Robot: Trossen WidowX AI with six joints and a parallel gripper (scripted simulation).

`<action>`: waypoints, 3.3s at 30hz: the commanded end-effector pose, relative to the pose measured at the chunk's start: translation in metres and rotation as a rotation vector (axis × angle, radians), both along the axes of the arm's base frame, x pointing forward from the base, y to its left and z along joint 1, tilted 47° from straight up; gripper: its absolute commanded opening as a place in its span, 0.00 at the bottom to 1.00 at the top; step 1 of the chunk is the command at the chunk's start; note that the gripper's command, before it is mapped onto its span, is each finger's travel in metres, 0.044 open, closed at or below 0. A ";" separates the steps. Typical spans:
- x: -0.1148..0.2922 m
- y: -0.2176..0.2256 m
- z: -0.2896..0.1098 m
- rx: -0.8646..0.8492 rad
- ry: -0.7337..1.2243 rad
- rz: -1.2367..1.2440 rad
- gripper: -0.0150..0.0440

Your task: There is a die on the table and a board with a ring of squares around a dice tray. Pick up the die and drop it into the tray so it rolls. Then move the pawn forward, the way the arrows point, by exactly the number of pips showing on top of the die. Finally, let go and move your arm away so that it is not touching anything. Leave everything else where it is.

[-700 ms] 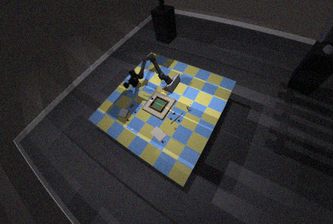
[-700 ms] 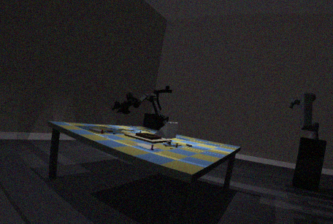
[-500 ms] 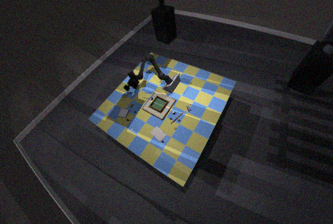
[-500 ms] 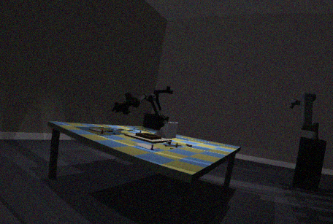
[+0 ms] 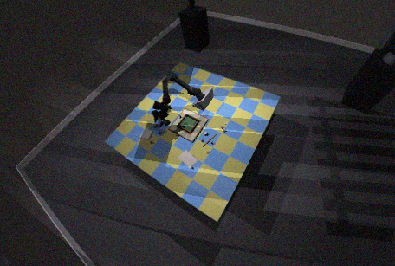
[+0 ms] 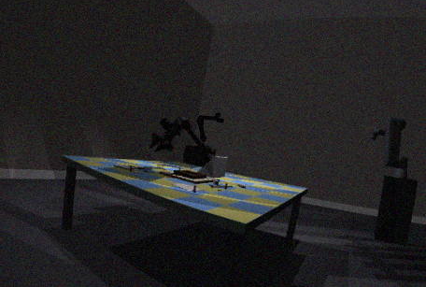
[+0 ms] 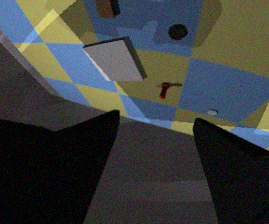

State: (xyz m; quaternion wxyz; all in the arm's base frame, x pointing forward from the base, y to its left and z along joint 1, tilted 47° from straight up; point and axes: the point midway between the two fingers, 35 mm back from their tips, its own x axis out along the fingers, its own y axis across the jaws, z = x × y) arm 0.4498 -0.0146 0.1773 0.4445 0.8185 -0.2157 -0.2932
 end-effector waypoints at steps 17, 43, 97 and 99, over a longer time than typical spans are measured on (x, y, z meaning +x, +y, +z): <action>-0.069 0.175 -0.232 -0.709 1.276 0.838 0.72; -0.182 0.182 -0.328 -1.200 2.091 1.313 0.72; -0.187 0.206 -0.306 -1.199 2.087 1.320 0.25; -0.192 0.218 -0.292 -1.198 2.088 1.319 0.25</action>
